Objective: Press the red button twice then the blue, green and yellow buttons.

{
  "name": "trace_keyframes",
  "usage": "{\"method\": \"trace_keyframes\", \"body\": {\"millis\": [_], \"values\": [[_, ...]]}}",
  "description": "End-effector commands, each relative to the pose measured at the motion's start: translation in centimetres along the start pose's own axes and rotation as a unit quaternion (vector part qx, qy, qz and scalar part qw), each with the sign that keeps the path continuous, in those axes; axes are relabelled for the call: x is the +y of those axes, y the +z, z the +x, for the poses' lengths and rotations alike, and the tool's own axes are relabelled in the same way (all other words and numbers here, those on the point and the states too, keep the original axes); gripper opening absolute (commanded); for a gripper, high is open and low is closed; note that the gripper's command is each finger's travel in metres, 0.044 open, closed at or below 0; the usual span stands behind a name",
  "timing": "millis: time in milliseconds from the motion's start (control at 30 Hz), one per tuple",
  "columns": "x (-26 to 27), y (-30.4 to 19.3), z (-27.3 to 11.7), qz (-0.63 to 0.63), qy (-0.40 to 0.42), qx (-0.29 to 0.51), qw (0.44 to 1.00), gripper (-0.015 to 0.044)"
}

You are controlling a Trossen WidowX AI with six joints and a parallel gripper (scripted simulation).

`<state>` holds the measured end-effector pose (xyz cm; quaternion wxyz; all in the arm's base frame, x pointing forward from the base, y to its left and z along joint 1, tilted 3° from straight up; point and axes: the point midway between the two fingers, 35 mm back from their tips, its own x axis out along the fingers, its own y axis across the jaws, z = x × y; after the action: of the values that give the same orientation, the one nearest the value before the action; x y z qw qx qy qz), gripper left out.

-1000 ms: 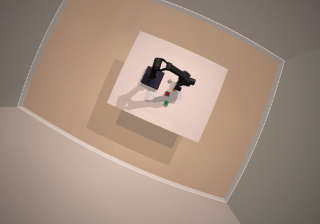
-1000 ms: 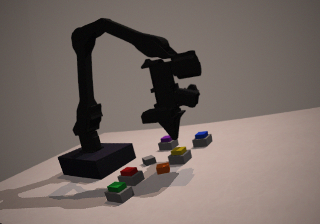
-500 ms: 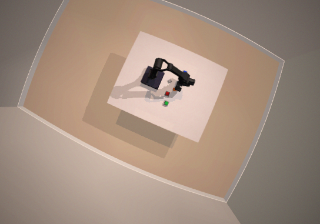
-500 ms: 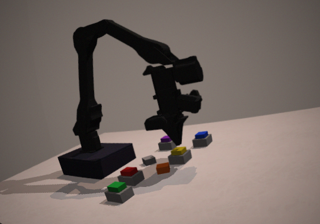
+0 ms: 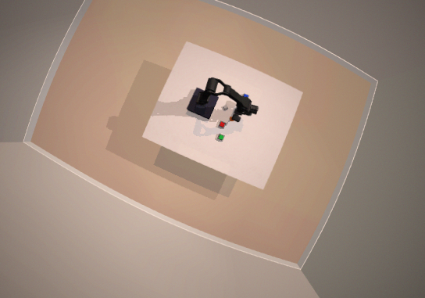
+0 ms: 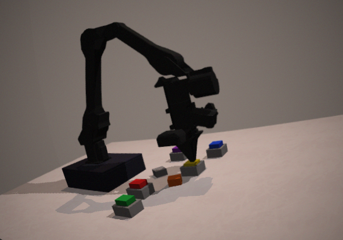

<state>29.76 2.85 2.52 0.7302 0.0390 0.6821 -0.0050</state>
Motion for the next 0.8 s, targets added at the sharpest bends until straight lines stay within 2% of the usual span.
{"method": "trace_keyframes", "body": {"millis": [0,400,533,633,767], "values": [[-0.1,-0.4,0.3,0.003,-0.002,0.006,1.000,0.0020],[-0.1,-0.4,0.3,0.003,-0.002,0.006,1.000,0.0020],[-0.1,-0.3,-2.9,0.003,-0.002,0.005,1.000,0.0020],[-0.1,-0.3,-3.2,0.003,-0.002,0.006,1.000,0.0020],[3.6,-0.5,-4.5,0.003,-0.001,0.006,1.000,0.0125]]}}
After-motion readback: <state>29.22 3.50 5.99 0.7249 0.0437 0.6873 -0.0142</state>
